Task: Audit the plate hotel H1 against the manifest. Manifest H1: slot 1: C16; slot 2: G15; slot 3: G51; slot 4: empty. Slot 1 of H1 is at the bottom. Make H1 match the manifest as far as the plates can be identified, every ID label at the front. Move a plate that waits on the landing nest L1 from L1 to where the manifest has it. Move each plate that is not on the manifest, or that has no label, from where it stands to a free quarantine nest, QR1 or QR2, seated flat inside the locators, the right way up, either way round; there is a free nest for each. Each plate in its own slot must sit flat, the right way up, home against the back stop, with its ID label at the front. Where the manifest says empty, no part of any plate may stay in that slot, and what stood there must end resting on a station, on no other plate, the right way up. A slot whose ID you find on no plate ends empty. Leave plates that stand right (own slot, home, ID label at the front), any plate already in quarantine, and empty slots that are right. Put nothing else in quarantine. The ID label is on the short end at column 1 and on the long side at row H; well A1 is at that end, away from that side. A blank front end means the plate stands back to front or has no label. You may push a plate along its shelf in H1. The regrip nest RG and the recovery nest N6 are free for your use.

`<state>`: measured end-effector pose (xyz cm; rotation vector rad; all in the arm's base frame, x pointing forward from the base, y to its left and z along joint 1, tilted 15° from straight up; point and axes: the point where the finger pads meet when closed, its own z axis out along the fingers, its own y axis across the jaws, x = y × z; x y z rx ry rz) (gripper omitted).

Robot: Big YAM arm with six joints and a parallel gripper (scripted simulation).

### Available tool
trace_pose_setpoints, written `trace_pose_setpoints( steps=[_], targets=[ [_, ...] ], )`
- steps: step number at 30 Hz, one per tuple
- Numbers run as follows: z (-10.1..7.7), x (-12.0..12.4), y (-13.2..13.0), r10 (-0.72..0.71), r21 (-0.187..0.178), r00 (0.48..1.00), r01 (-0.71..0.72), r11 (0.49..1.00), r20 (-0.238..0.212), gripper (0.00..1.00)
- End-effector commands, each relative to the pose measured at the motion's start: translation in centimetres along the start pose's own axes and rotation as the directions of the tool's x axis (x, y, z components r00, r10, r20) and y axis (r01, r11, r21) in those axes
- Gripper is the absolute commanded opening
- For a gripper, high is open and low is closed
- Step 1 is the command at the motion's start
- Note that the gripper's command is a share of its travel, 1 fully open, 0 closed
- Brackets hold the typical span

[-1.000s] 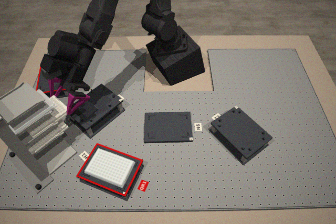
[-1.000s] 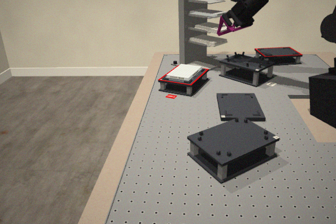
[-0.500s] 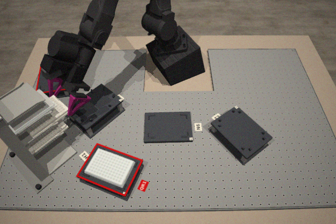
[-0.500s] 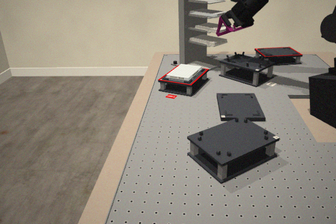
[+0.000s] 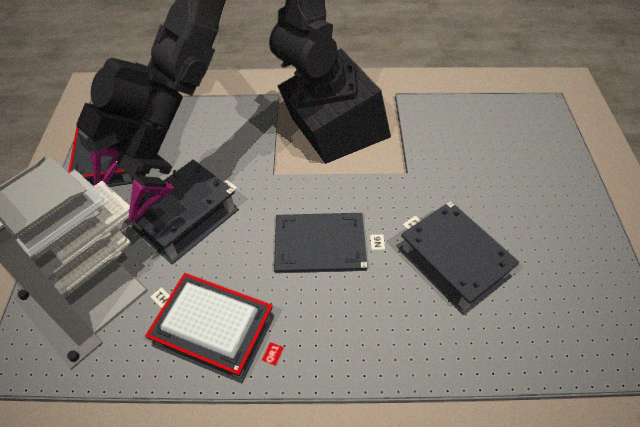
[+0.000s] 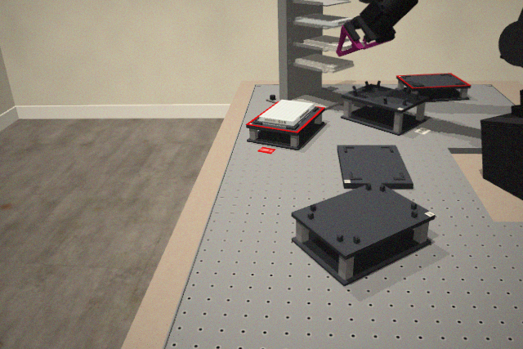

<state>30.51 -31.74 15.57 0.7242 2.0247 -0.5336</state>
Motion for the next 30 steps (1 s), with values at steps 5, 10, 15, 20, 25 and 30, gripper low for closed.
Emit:
trace_pose_setpoints(
  steps=[5, 10, 15, 20, 25, 30],
  targets=[
    [0.0, -2.3, -0.1, 0.000, 0.003, 0.999, 0.000, 1.000, 0.043, 1.00],
    [0.0, -2.3, -0.1, 0.000, 0.003, 0.999, 0.000, 1.000, 0.043, 1.00],
    [0.0, -2.3, -0.1, 0.000, 0.003, 0.999, 0.000, 1.000, 0.043, 1.00],
    [0.0, -2.3, -0.1, 0.000, 0.003, 0.999, 0.000, 1.000, 0.043, 1.00],
    [-1.7, -1.0, 0.3, 0.004, -0.006, 1.000, -0.003, 1.000, 0.018, 1.00],
    [-2.0, -0.6, 0.1, 0.004, -0.002, 1.000, -0.004, 1.000, 0.019, 1.00]
  ],
)
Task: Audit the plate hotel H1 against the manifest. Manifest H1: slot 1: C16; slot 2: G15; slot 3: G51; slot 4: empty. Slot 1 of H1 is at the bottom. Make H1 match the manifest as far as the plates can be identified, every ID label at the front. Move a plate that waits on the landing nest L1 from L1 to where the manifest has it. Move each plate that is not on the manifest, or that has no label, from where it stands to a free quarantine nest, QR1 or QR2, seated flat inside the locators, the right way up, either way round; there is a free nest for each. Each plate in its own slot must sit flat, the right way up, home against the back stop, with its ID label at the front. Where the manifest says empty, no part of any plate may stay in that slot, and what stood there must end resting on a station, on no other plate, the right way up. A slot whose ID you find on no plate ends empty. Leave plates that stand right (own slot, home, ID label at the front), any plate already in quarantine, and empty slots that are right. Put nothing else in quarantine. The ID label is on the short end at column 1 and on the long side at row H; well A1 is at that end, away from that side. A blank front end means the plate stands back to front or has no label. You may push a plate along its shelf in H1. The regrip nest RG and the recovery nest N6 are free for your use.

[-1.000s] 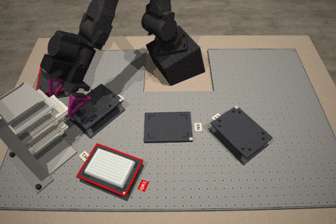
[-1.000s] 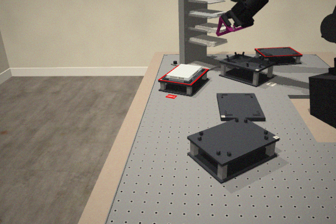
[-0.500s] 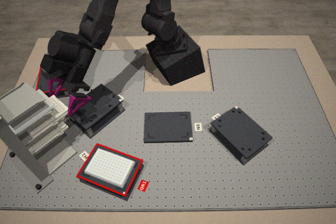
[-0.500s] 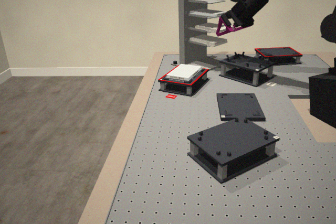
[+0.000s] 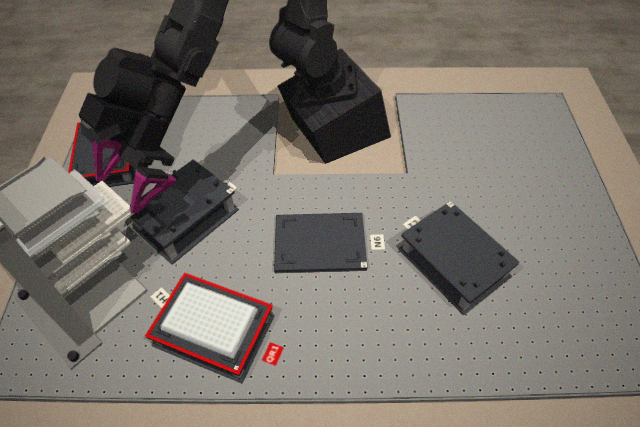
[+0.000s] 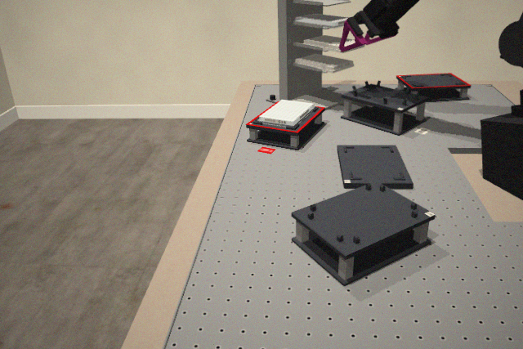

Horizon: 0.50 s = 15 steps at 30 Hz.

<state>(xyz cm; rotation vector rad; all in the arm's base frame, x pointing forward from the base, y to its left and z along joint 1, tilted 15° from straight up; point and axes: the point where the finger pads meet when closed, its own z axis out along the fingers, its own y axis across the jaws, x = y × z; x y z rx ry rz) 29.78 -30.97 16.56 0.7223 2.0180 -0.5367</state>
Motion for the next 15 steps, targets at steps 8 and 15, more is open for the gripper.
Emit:
trace_pose_setpoints(
  steps=[8, 15],
  targets=[
    [-1.5, 0.7, -0.4, 0.001, 0.008, 1.000, -0.001, 1.000, 0.012, 1.00],
    [-2.1, 1.3, -0.4, -0.004, 0.007, 1.000, 0.004, 1.000, 0.008, 1.00]
  ],
)
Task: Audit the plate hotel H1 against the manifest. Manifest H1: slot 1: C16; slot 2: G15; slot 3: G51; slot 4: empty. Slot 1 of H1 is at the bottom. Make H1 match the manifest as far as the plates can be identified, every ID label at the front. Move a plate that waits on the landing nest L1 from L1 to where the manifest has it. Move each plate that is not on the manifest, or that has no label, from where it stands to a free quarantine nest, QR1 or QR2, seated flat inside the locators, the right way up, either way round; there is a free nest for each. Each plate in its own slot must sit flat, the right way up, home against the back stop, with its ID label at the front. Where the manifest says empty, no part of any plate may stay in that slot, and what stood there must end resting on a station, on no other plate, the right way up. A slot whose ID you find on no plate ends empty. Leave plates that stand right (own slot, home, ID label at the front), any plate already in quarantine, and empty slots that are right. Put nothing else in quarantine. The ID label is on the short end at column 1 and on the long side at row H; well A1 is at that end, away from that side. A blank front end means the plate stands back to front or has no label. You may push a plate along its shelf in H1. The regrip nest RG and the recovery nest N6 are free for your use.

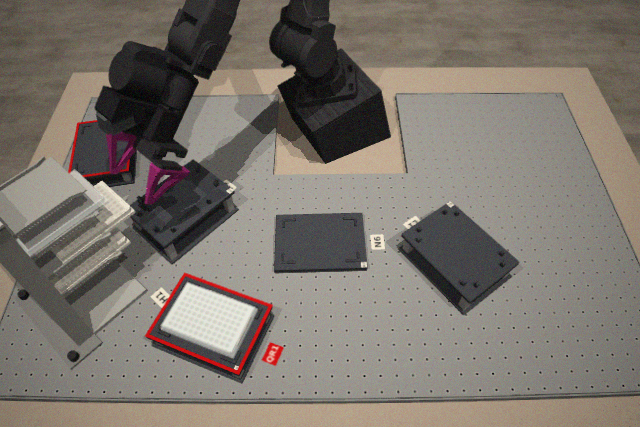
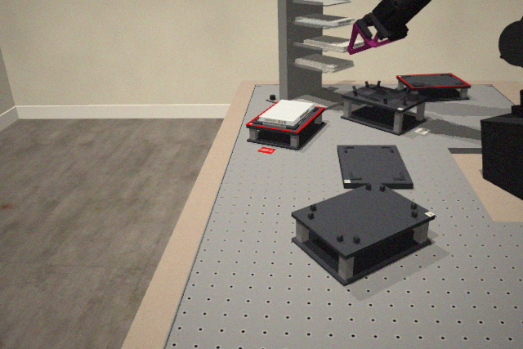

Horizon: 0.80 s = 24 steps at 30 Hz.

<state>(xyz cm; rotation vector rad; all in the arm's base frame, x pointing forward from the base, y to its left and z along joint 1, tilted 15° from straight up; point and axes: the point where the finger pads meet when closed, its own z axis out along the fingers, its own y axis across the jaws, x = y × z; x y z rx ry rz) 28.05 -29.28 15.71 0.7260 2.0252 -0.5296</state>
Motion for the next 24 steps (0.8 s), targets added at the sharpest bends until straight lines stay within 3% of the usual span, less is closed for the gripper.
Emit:
trace_pose_setpoints(
  steps=[1, 4, 17, 18, 24],
  targets=[
    [-0.6, -0.9, -0.5, -0.008, 0.012, 0.999, 0.007, 1.000, 0.033, 1.00],
    [-0.9, -0.1, -0.5, -0.007, 0.011, 1.000, 0.007, 1.000, 0.016, 1.00],
    [-2.2, 1.2, -0.5, -0.007, 0.011, 1.000, 0.007, 1.000, 0.015, 1.00],
    [-2.3, 0.9, -0.5, -0.007, 0.012, 1.000, 0.007, 1.000, 0.029, 1.00],
    [-3.0, 2.0, -0.5, -0.008, 0.010, 1.000, 0.007, 1.000, 0.014, 1.00]
  ],
)
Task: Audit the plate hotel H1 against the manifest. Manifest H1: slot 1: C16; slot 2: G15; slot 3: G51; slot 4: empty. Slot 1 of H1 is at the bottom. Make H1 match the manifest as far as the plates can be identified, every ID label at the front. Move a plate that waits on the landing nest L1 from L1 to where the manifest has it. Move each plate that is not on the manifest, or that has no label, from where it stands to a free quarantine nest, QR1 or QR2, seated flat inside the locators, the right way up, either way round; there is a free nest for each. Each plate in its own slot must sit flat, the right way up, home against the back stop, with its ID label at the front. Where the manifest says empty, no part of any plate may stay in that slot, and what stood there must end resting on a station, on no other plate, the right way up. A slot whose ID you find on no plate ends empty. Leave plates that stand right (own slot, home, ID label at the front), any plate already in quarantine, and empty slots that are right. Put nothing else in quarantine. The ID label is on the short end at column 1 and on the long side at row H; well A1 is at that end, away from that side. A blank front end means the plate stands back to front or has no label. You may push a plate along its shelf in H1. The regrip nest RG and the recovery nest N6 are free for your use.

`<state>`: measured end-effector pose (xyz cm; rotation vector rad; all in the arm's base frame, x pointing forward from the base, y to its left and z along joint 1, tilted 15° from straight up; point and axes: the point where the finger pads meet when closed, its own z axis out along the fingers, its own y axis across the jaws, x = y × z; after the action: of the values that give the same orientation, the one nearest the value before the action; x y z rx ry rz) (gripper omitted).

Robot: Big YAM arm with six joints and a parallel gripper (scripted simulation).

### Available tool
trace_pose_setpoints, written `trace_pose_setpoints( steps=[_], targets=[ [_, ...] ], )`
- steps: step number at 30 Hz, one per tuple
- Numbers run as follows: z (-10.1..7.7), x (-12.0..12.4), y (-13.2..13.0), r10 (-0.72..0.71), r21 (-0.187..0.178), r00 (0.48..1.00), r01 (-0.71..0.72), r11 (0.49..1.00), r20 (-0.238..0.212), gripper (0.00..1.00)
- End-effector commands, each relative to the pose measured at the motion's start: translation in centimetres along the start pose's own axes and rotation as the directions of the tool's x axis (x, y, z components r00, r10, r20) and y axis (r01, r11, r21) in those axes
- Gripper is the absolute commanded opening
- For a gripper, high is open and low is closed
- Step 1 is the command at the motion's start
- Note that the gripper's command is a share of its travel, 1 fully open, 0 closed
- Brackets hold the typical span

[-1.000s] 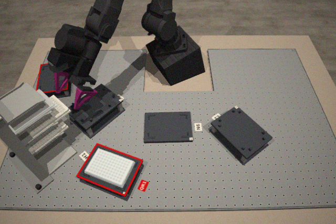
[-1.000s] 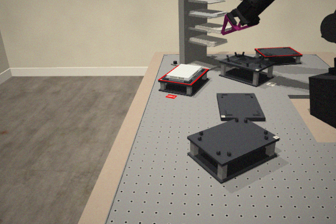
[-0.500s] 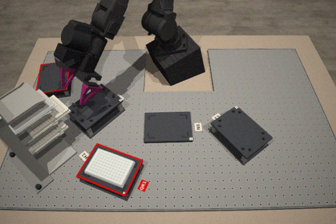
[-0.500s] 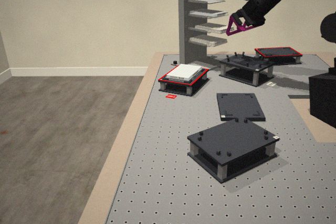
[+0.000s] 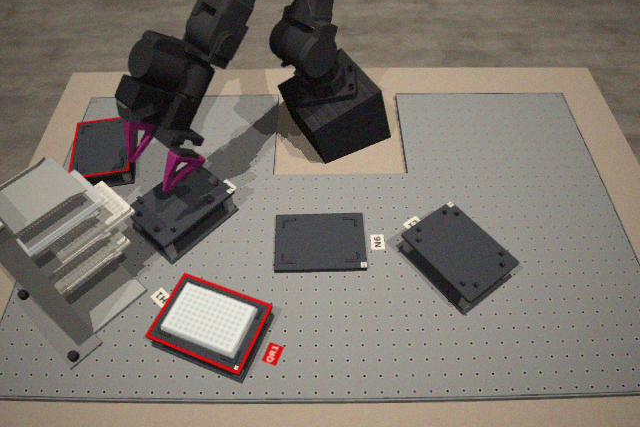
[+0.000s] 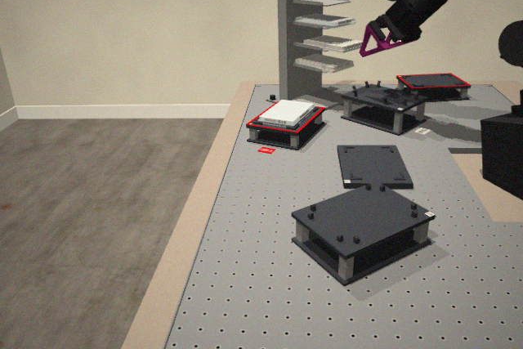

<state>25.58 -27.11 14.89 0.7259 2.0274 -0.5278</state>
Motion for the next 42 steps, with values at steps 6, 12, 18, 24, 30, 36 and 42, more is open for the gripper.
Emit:
trace_pose_setpoints(
  steps=[6, 12, 18, 24, 30, 36, 42],
  targets=[
    [-1.3, 0.4, -0.5, -0.007, 0.012, 1.000, 0.007, 1.000, 0.016, 1.00],
    [-1.0, 1.0, -0.5, -0.008, 0.012, 1.000, 0.008, 1.000, 0.022, 0.00],
    [-1.3, -0.7, -0.4, -0.004, 0.008, 0.999, 0.003, 1.000, 0.047, 0.00],
    [-1.3, -0.7, -0.4, -0.004, 0.008, 0.999, 0.003, 1.000, 0.047, 0.00],
    [-1.3, -0.7, -0.4, -0.004, 0.008, 0.999, 0.003, 1.000, 0.047, 0.00],
    [-1.3, -0.7, -0.4, -0.004, 0.008, 0.999, 0.003, 1.000, 0.047, 0.00],
    [-0.9, -1.4, -0.7, -0.008, 0.016, 0.998, 0.007, 1.000, 0.056, 0.00]
  ],
)
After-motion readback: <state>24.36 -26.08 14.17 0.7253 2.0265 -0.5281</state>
